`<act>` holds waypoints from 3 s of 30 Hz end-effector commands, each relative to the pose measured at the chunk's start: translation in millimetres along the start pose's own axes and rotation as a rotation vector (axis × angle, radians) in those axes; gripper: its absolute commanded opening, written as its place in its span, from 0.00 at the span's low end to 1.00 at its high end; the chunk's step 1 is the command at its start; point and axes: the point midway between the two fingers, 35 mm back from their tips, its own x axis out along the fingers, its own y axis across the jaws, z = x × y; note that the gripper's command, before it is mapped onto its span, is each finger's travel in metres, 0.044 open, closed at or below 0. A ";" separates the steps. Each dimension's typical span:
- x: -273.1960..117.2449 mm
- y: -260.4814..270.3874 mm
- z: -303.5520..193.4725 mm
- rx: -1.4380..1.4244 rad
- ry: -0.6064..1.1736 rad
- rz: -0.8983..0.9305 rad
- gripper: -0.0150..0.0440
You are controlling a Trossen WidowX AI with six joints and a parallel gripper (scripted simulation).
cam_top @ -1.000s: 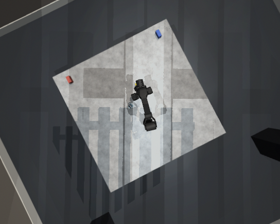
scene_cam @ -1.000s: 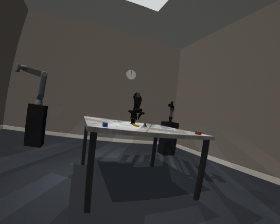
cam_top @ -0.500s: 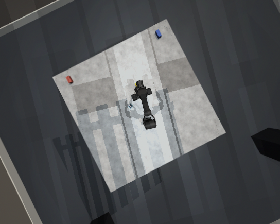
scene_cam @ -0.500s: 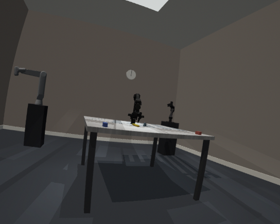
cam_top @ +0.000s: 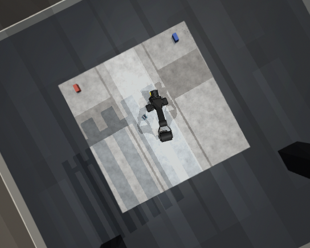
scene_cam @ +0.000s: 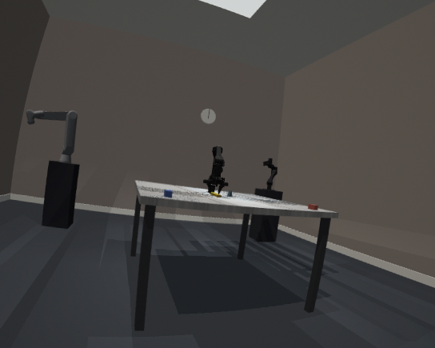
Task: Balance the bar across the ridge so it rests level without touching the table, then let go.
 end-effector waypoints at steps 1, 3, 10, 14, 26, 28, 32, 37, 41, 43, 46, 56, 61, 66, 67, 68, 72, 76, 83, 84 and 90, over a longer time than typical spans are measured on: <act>3.6 0.8 -0.2 0.006 0.001 0.005 0.79; 3.6 0.8 -0.2 0.006 0.001 0.005 0.79; 3.6 0.8 -0.2 0.006 0.001 0.005 0.79; 3.1 0.1 -0.7 0.000 0.004 0.001 0.70; 3.1 0.1 -0.7 0.000 0.004 0.001 0.43; 1.5 0.1 -0.4 0.000 0.004 0.001 0.34; -8.1 -0.2 1.4 0.001 0.003 0.001 0.25; -20.6 -0.4 3.1 0.001 0.003 0.002 0.25; -30.5 -0.5 3.9 0.002 0.002 0.002 0.25; -35.5 -0.6 4.2 0.002 0.002 0.002 0.25; -43.1 -0.6 4.5 0.003 0.002 0.003 0.25; -68.4 -0.4 3.7 0.004 0.002 0.004 0.25; -81.2 -0.1 2.3 0.005 0.001 0.004 0.25; -93.5 0.2 0.4 0.005 0.001 0.005 0.25; -94.7 0.3 0.2 0.006 0.001 0.005 0.25; -94.7 0.9 0.1 0.010 0.001 0.005 0.25; -95.4 14.0 -2.7 0.093 0.002 0.006 0.25; -96.1 29.3 -6.7 0.193 0.003 0.008 0.25; -97.0 55.5 -15.4 0.368 0.004 0.010 0.25; -97.1 59.2 -16.8 0.393 0.005 0.010 0.25; -97.7 80.8 -26.0 0.544 0.007 0.011 0.25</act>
